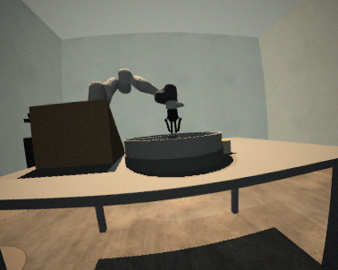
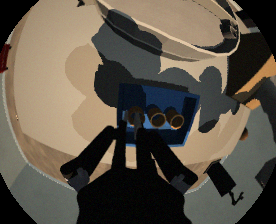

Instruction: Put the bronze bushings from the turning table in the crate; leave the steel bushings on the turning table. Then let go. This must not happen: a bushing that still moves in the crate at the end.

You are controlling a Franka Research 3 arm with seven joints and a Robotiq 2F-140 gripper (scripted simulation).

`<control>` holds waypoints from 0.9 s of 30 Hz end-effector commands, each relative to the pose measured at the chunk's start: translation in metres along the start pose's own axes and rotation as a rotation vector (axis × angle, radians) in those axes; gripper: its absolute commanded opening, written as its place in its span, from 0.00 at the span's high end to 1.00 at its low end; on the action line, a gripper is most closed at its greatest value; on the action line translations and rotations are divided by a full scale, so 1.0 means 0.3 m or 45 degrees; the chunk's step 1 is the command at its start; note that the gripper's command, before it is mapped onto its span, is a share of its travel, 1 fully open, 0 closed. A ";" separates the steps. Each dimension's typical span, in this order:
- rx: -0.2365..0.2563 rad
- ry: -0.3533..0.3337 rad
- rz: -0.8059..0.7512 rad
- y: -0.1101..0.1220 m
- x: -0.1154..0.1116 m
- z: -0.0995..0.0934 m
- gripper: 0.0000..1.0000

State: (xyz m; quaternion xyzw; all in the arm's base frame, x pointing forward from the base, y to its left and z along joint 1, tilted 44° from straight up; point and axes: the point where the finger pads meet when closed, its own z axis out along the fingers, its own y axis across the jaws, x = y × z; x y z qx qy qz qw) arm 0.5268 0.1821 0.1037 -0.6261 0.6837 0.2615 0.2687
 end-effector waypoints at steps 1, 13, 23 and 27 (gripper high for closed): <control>0.004 -0.001 -0.006 -0.005 -0.003 0.000 0.90; 0.004 -0.001 -0.006 -0.005 -0.003 -0.001 0.90; 0.004 -0.001 -0.006 -0.005 -0.003 -0.072 0.90; 0.004 -0.001 -0.006 -0.005 -0.003 -0.100 0.90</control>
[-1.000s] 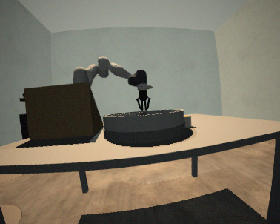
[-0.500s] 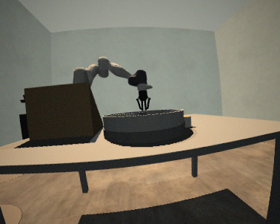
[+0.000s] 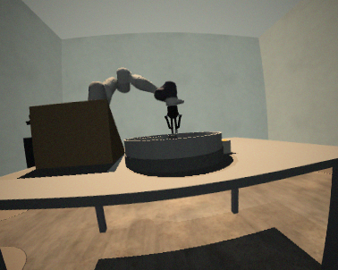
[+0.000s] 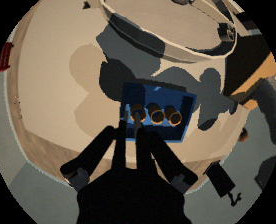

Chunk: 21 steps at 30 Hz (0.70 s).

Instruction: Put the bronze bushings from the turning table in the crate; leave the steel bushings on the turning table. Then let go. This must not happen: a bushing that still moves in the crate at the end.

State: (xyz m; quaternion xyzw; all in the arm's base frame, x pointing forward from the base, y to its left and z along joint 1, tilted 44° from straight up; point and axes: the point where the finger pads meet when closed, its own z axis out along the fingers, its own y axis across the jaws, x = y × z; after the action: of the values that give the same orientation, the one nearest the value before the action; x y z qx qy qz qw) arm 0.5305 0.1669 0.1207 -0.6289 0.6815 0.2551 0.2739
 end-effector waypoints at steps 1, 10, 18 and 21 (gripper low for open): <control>-0.012 -0.002 0.010 0.010 0.000 -0.040 0.90; -0.012 -0.002 0.010 0.008 0.001 -0.177 0.90; -0.012 -0.002 0.010 0.008 0.001 -0.224 0.90; -0.012 -0.002 0.010 0.008 0.001 -0.229 0.90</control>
State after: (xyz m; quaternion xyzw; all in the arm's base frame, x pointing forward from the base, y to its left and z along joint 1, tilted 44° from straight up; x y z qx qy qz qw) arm 0.5270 0.1201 0.1677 -0.6304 0.6803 0.2540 0.2744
